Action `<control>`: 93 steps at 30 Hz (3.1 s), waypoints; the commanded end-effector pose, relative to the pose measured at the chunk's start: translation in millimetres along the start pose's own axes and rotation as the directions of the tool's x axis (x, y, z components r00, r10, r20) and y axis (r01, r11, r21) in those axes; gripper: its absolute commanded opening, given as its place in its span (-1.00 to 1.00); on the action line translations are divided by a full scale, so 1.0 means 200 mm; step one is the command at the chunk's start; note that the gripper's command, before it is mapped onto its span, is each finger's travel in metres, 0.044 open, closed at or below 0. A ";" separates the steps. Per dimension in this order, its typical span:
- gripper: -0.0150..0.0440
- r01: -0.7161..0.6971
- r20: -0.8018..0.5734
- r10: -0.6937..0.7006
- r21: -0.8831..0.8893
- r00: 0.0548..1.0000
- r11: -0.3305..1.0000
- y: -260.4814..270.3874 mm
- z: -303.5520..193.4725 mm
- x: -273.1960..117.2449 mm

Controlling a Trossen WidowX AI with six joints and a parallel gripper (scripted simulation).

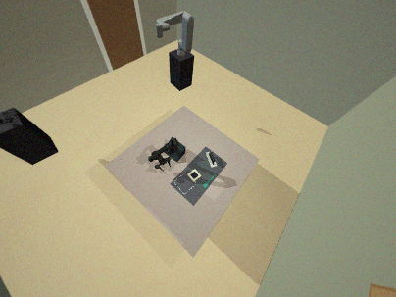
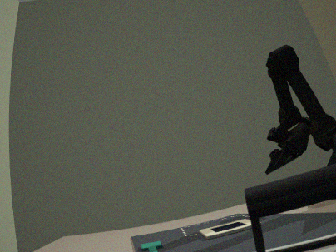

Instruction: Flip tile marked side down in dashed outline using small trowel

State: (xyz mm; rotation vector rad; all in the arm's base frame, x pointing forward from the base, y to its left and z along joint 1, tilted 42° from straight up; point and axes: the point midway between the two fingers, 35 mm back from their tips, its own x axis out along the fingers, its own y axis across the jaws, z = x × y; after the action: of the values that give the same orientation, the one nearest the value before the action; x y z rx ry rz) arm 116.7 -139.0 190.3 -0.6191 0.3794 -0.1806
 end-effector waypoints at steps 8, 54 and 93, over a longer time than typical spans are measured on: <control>0.15 0.000 0.000 0.000 0.000 1.000 1.000 0.00 0.00 0.00; -0.15 0.000 0.000 0.000 0.000 1.000 1.000 0.00 0.00 0.00; 0.42 -0.105 -0.001 0.106 0.110 0.994 0.988 -0.01 0.01 0.04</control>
State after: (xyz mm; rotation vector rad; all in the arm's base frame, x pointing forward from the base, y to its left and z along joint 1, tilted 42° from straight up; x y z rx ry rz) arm 120.8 -139.2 191.3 -0.5658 0.3887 -0.1422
